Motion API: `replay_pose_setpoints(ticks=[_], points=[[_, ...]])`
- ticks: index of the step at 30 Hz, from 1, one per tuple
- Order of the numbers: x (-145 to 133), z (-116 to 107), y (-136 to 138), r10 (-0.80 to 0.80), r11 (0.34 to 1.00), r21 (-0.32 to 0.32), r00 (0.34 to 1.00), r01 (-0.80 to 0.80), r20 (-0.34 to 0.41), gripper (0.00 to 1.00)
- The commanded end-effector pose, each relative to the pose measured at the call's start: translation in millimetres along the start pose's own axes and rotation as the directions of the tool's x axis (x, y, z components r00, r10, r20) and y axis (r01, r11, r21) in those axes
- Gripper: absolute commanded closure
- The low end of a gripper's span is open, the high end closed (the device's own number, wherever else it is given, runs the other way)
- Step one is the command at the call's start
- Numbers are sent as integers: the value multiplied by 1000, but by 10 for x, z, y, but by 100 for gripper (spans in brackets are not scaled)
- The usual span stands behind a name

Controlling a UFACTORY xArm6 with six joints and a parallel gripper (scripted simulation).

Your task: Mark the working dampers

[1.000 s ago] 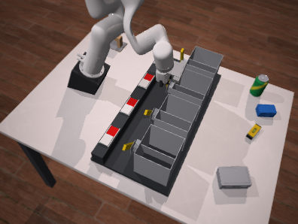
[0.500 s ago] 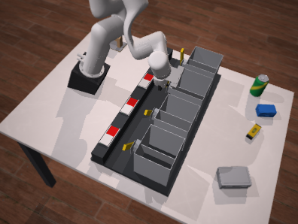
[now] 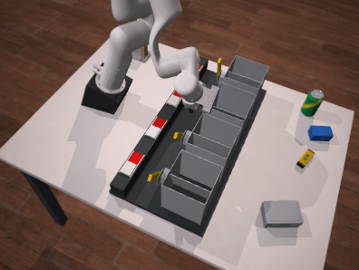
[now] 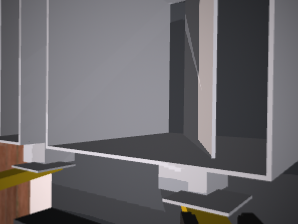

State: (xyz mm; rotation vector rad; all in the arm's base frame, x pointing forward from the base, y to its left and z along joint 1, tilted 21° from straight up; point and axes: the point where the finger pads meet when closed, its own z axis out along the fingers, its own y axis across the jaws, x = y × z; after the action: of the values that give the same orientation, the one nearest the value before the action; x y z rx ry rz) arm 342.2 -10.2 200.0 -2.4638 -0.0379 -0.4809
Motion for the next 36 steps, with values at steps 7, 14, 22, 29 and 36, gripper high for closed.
replay_pose_setpoints(ticks=[7,14,22,29,36], points=[[11,-7,38,-2,999,41,1000,2,-1,81],[11,-7,46,-2,999,49,1000,2,-1,81],[11,-7,49,-2,999,52,1000,2,-1,81],[11,-7,49,-2,999,52,1000,2,-1,81],[11,-7,49,-2,999,52,1000,2,-1,81]])
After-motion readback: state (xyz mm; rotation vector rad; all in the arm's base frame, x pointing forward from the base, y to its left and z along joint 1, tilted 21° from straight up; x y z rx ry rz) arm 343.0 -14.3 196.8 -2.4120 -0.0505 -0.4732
